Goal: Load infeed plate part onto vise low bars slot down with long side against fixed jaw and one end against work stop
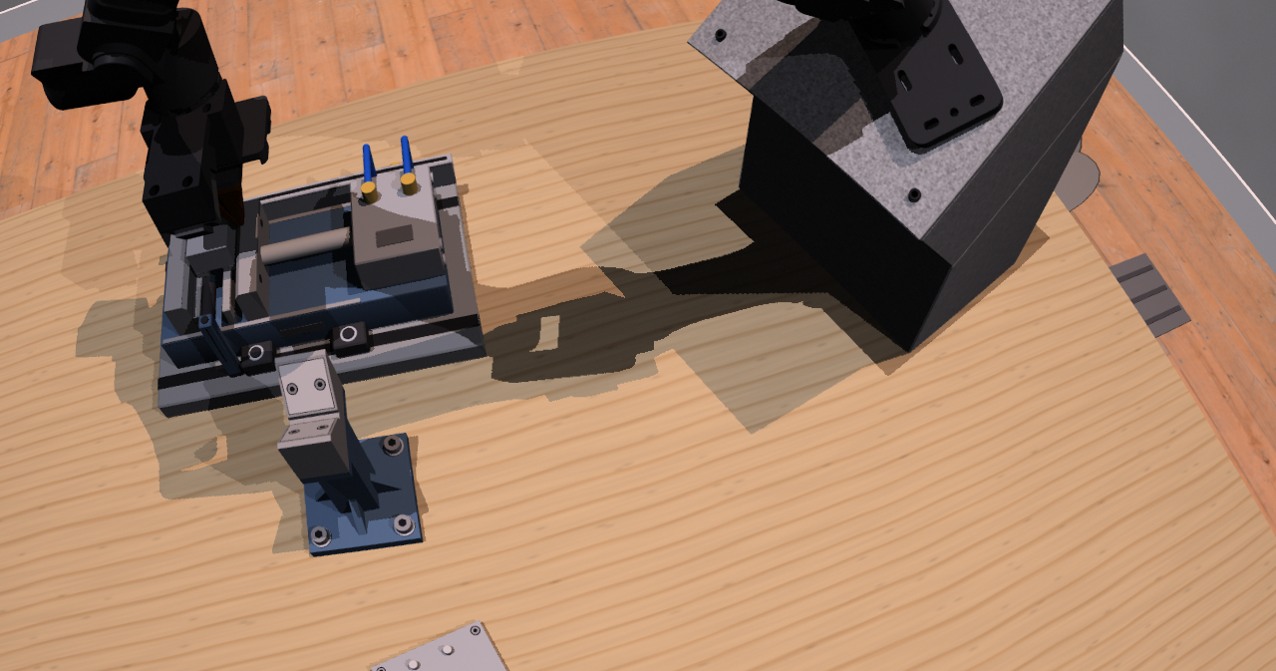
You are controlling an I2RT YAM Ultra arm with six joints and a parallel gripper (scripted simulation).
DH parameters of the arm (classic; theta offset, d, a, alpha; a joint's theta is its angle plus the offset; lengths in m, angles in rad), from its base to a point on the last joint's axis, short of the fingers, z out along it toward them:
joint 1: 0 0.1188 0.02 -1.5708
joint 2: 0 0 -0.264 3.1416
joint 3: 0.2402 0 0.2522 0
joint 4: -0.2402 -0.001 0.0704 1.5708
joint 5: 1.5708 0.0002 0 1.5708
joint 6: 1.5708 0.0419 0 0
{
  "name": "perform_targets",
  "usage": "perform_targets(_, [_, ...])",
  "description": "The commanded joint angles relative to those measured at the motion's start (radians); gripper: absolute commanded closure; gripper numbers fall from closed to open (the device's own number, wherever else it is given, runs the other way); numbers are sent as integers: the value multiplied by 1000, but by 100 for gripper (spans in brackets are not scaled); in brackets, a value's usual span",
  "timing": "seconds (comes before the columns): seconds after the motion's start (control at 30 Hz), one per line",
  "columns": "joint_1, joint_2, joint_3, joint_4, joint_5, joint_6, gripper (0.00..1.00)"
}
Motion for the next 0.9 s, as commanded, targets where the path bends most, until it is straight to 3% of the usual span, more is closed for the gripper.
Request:
perform_targets(0.0, [-3, -8, -7, 6, -1, 7, 100])
perform_targets(0.87, [-8, -10, -7, 3, -2, 7, 100])
